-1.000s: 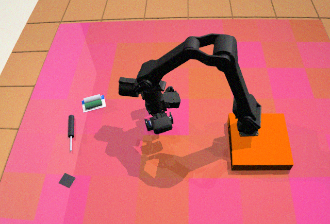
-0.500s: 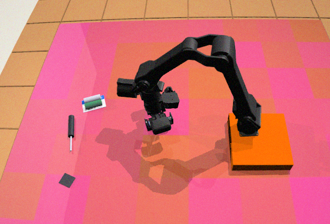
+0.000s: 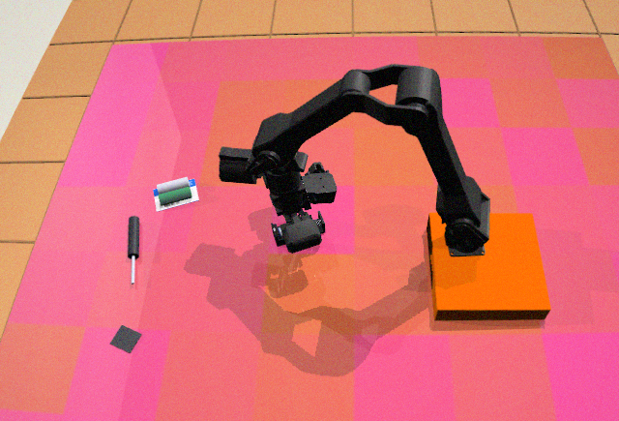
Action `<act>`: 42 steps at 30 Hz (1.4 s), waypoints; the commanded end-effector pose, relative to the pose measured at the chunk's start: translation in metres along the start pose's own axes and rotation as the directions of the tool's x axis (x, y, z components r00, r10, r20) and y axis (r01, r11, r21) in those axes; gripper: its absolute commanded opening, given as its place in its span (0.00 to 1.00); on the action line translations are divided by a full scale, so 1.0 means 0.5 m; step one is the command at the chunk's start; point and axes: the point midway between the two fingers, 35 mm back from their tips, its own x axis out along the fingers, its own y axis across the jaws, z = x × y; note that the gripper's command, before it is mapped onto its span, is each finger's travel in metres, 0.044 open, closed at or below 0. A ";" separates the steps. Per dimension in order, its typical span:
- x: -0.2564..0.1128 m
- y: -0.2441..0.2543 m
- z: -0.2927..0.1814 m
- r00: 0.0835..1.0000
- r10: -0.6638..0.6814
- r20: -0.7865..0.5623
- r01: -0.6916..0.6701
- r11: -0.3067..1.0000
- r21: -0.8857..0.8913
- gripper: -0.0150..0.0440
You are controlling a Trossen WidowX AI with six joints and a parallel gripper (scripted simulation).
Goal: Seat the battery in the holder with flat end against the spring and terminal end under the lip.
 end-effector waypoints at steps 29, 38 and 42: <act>-0.168 -0.005 0.013 1.000 0.005 -0.008 -0.005 1.000 0.000 1.00; -0.168 -0.005 0.013 1.000 0.005 -0.008 -0.005 1.000 0.000 1.00; -0.168 -0.005 0.013 1.000 0.005 -0.008 -0.005 1.000 0.000 1.00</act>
